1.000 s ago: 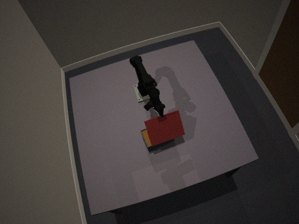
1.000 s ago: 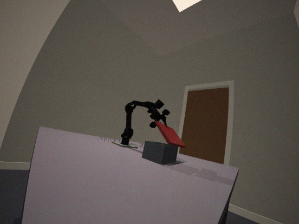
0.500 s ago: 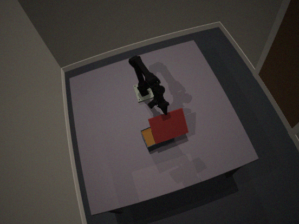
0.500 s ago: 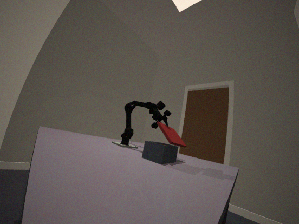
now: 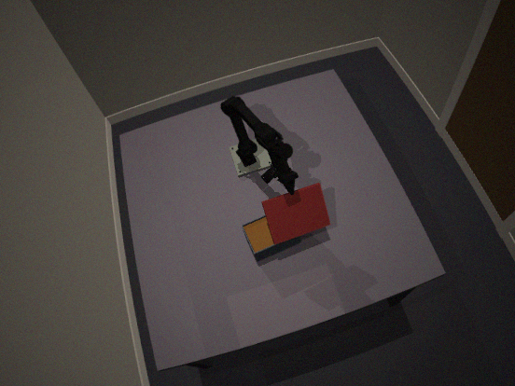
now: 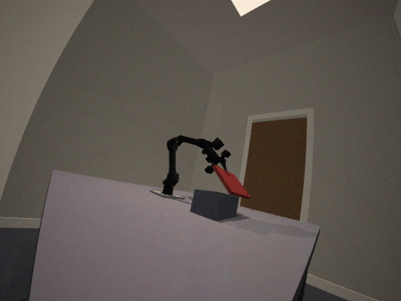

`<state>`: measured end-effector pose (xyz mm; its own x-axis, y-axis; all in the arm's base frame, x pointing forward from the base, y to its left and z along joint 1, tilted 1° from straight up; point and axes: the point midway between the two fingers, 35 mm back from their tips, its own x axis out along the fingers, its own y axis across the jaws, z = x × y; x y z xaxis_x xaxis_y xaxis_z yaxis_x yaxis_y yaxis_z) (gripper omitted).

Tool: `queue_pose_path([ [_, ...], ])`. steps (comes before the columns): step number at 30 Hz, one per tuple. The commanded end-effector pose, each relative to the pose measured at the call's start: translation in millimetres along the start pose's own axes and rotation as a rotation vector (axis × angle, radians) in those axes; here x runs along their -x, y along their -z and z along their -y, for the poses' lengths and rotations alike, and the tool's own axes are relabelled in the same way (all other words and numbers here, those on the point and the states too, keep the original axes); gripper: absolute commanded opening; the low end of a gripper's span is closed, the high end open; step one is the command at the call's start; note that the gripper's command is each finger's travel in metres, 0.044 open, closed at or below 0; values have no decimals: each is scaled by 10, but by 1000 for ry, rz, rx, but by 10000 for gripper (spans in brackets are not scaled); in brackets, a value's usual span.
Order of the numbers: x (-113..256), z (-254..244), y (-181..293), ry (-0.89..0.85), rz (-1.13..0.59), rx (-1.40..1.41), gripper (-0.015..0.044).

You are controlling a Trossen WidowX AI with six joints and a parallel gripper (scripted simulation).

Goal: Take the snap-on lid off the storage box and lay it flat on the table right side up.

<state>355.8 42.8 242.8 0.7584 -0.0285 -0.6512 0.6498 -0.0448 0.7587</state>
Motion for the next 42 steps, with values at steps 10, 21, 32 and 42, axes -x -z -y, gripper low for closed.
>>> queue_pose_path([
  [10,42,-47,247,-16,-1,-10,0],
  [21,57,-36,465,-16,-2,-11,0],
  [32,73,-26,684,-16,-3,-13,0],
  [42,87,-17,882,-15,-5,-15,0],
])
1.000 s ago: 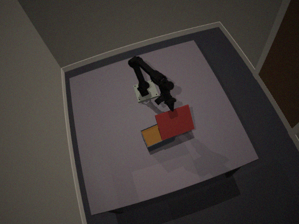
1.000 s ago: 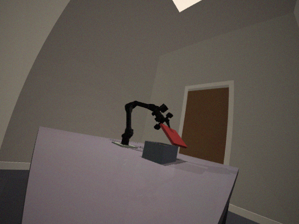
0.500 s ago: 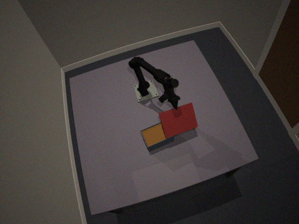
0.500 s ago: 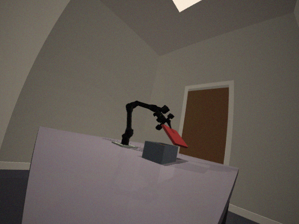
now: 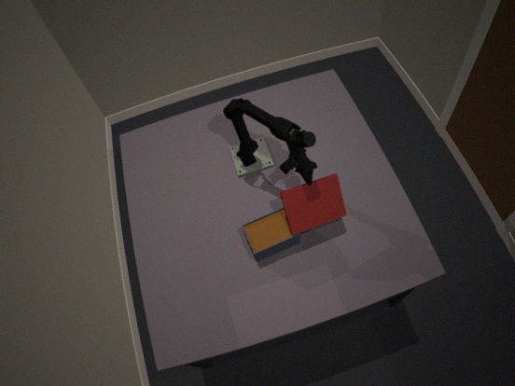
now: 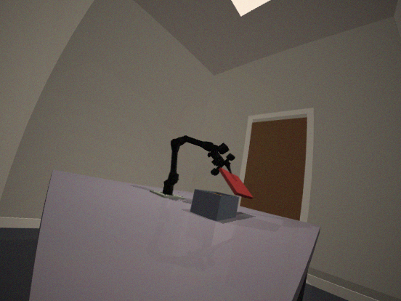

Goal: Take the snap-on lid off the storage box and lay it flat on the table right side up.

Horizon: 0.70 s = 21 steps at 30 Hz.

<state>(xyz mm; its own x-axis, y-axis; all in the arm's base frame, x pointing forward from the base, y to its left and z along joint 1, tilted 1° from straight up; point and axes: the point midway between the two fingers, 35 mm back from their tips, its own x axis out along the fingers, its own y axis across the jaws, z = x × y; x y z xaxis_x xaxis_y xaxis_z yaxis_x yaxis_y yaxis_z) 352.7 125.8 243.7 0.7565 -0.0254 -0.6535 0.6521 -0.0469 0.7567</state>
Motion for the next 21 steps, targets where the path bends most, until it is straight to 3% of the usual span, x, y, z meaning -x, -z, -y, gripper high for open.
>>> queue_pose_path([
  [1,36,-66,74,-18,-2,-13,0],
  [21,66,-49,470,-18,-5,-16,0],
])
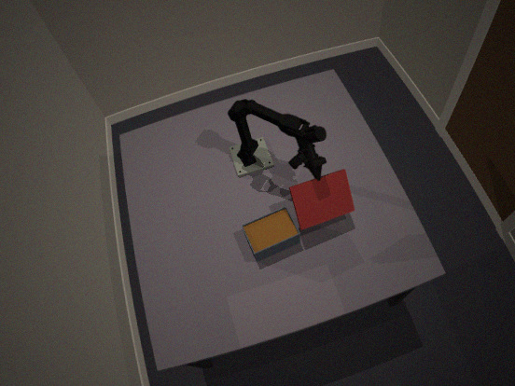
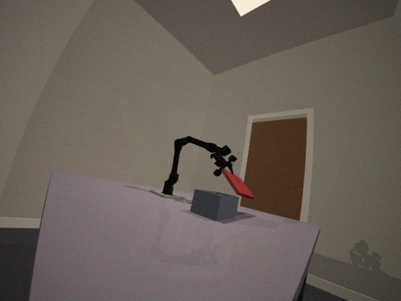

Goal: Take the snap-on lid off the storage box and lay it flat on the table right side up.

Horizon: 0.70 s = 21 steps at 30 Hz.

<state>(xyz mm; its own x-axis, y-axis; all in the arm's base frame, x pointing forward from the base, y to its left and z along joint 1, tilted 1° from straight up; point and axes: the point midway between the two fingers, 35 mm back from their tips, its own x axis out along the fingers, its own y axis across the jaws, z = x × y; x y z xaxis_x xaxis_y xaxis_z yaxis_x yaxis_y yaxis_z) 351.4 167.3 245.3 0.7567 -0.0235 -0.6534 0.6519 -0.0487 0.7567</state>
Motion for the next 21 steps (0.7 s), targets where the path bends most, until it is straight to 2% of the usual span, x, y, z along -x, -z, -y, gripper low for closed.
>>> queue_pose_path([
  [1,36,-64,76,-18,-3,-14,0],
  [21,67,-48,472,-17,-5,-17,0],
])
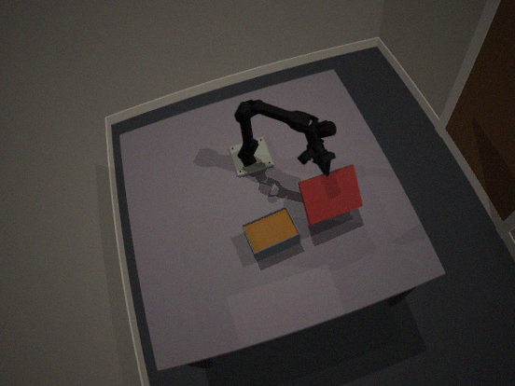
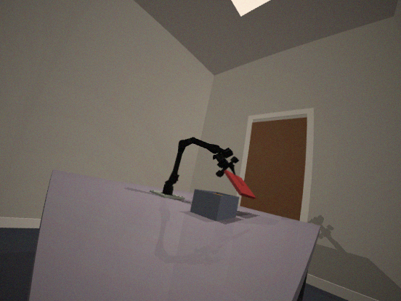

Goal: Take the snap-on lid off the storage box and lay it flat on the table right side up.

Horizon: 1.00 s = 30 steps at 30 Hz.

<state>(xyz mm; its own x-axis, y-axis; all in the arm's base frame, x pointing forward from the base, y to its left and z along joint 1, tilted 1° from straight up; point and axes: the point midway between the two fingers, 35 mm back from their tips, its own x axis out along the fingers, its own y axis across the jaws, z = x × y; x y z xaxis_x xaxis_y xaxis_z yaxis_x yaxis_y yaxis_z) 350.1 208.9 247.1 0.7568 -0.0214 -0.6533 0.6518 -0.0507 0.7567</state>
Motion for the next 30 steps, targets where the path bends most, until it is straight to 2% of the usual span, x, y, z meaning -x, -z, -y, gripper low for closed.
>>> queue_pose_path([
  [1,37,-61,77,-17,-3,-15,0],
  [13,55,-52,308,-17,-5,-17,0],
  [30,5,23,303,-16,-5,-17,0],
])
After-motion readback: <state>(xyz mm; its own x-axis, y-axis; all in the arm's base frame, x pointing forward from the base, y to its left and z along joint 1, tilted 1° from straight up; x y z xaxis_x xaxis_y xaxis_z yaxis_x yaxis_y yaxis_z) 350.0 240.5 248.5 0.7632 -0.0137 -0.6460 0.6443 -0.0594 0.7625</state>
